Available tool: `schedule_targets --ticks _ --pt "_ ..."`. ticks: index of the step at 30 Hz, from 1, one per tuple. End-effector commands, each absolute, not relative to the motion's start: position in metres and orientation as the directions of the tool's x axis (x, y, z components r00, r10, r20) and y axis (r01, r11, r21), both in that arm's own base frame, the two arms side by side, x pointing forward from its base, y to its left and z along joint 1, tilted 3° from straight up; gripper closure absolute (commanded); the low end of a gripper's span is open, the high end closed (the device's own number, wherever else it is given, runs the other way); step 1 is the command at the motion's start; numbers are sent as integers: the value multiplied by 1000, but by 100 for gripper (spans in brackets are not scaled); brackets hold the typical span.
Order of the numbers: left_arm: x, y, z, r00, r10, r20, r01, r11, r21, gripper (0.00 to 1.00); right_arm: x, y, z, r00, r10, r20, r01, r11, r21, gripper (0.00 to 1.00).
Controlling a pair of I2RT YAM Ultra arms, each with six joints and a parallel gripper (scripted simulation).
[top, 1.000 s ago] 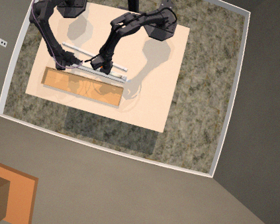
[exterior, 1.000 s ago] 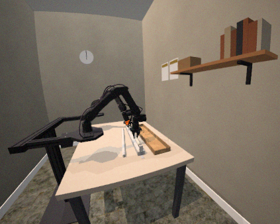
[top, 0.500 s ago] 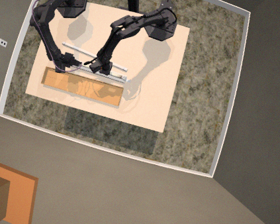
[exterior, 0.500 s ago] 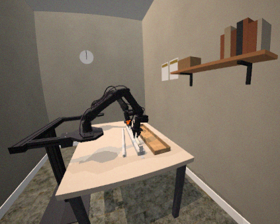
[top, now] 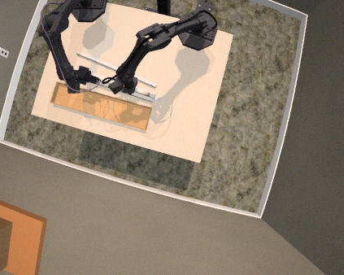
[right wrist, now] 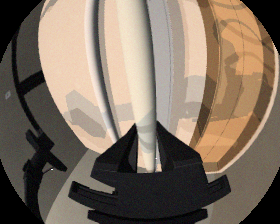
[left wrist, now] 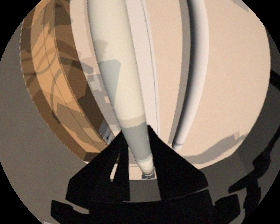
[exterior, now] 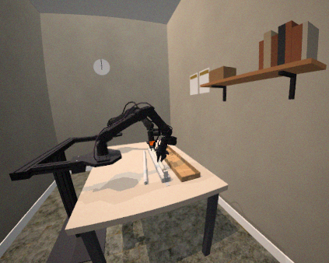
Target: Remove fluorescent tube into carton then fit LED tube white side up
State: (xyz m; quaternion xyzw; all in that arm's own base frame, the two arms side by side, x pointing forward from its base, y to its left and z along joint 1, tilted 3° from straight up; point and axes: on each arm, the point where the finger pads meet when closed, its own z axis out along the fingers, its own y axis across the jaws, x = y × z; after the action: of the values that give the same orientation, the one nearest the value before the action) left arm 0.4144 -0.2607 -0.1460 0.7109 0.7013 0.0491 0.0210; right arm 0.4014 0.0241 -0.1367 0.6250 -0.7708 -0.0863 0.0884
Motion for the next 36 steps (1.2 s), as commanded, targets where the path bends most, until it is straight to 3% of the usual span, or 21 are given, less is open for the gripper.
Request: schedule_targets --ticks 1,35,36 --pt "420 -259 -141 0 1000 24 999 -2 53 89 409 23 -129 -213 -977 4 -942 206 265 89" --pt "439 -261 -134 -15 1000 16 1000 15 25 89 433 23 -119 -220 -975 -14 -938 207 277 89" --pt "441 -262 -133 -20 1000 13 999 19 30 51 436 23 -117 -222 -975 -16 -941 209 267 89"
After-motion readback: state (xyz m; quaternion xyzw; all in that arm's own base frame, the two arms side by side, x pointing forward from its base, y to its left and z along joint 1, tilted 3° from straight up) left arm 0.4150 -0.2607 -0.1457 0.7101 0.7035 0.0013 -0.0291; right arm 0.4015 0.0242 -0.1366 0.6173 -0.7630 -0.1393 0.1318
